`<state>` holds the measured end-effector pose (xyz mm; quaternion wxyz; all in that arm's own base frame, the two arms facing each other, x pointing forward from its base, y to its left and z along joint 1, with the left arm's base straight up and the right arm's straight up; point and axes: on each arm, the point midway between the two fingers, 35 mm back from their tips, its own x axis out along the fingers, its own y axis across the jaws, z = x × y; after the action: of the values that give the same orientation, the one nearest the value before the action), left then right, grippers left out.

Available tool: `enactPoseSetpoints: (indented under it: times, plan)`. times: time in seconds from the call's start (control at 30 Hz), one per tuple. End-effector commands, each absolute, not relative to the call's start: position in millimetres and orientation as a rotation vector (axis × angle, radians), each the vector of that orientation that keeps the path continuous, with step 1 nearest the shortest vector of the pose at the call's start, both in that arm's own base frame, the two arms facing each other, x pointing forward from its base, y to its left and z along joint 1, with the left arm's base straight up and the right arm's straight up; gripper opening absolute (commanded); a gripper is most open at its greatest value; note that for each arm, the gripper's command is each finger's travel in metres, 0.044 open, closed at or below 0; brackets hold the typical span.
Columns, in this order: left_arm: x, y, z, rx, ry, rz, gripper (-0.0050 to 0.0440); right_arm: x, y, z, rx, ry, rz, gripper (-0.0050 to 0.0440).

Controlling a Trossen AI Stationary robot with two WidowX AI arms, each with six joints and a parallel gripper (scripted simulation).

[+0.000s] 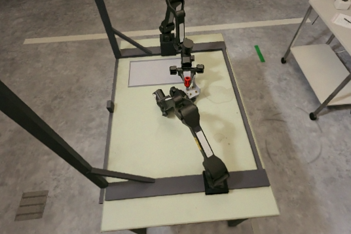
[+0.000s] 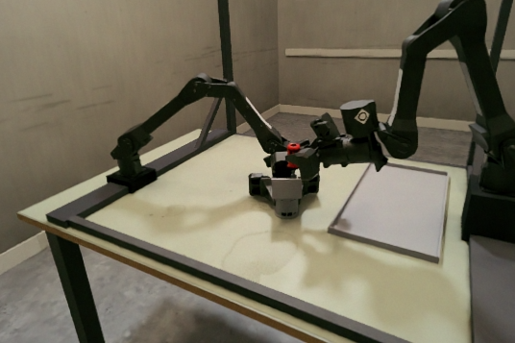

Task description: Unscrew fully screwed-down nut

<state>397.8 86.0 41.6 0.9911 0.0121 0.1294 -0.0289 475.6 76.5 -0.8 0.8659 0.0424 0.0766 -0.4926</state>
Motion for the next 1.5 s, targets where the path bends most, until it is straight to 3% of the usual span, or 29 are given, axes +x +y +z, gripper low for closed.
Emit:
enactPoseSetpoints:
  times: [0.0,1.47]
  plan:
    - [400.7,85.0,45.4,0.031,0.241,-0.060,0.0135,481.0,77.9,22.2,0.134,0.130,-1.028,0.0245]
    - [402.0,85.7,47.1,0.037,0.228,-0.059,0.0135,481.0,77.9,22.2,0.134,0.130,-1.028,0.0245]
